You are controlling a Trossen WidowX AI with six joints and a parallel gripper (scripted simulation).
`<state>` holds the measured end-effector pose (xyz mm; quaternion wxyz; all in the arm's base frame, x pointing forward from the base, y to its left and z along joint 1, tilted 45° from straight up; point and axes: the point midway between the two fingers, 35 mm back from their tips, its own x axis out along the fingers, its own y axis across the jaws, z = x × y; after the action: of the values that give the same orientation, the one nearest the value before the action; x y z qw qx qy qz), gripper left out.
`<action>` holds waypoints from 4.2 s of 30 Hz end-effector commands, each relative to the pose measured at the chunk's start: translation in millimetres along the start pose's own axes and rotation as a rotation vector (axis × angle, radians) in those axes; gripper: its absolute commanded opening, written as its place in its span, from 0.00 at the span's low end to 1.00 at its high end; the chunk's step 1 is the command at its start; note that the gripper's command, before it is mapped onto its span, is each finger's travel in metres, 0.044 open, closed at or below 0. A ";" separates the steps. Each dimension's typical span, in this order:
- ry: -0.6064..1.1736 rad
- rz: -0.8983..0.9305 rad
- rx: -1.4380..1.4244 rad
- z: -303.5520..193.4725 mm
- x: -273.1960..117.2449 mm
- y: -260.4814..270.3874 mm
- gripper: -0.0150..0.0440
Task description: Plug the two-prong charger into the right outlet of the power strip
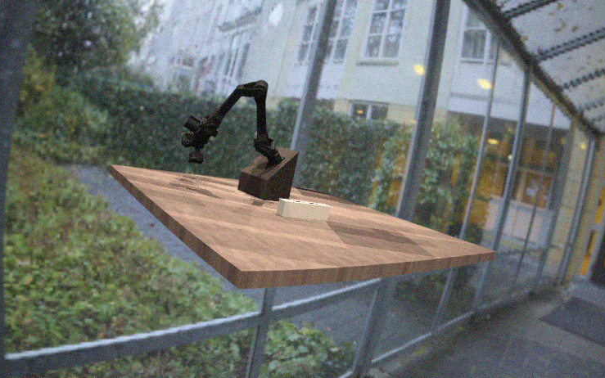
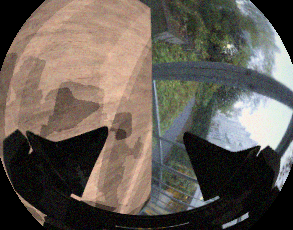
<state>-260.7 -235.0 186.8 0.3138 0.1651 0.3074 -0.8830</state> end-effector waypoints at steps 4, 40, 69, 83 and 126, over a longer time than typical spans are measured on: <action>-0.018 0.063 -0.034 11.4 -5.8 29.0 1.00; -0.127 0.354 -0.227 47.0 -68.2 156.4 1.00; -0.288 0.613 -0.420 64.5 -151.6 245.6 1.00; -0.314 0.683 -0.562 43.2 -187.9 278.3 1.00; -0.335 0.842 -1.055 -87.2 -279.4 347.0 1.00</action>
<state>178.0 -274.9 114.9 0.7165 -0.0296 0.5308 -0.4516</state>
